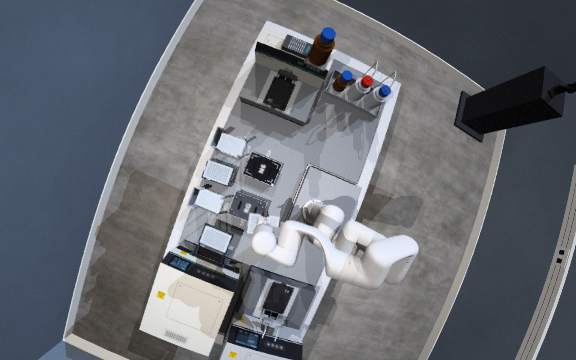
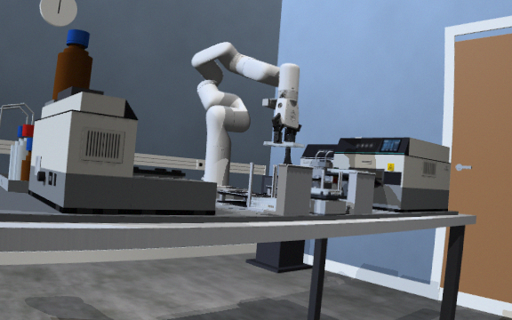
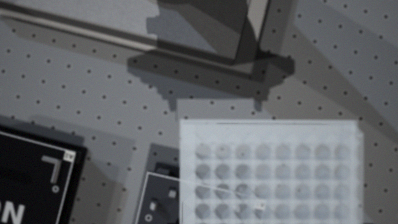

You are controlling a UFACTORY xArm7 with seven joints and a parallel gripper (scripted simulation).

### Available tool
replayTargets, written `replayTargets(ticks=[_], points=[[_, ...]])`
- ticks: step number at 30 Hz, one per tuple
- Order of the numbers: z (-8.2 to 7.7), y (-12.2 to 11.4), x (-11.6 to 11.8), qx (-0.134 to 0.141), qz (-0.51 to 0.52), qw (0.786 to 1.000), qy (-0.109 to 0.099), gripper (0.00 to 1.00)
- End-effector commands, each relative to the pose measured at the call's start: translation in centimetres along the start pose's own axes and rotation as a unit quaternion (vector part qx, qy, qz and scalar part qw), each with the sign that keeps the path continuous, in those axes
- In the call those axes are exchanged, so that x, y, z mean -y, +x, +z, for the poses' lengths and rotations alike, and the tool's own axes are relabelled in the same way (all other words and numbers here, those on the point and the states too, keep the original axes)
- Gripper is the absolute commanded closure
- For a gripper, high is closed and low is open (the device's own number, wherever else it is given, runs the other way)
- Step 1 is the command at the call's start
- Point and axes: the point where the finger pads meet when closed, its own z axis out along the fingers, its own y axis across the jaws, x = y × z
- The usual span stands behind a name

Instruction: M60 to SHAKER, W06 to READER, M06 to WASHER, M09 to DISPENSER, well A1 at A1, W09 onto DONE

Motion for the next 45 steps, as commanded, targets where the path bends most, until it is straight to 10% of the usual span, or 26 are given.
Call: replayTargets(ticks=[1,45], points=[[-0.1,-0.2,1.4,0.001,0.023,1.0,0.0,1.0],[-0.1,-1.6,14.2,0.002,0.21,0.978,0.0,1.0]])
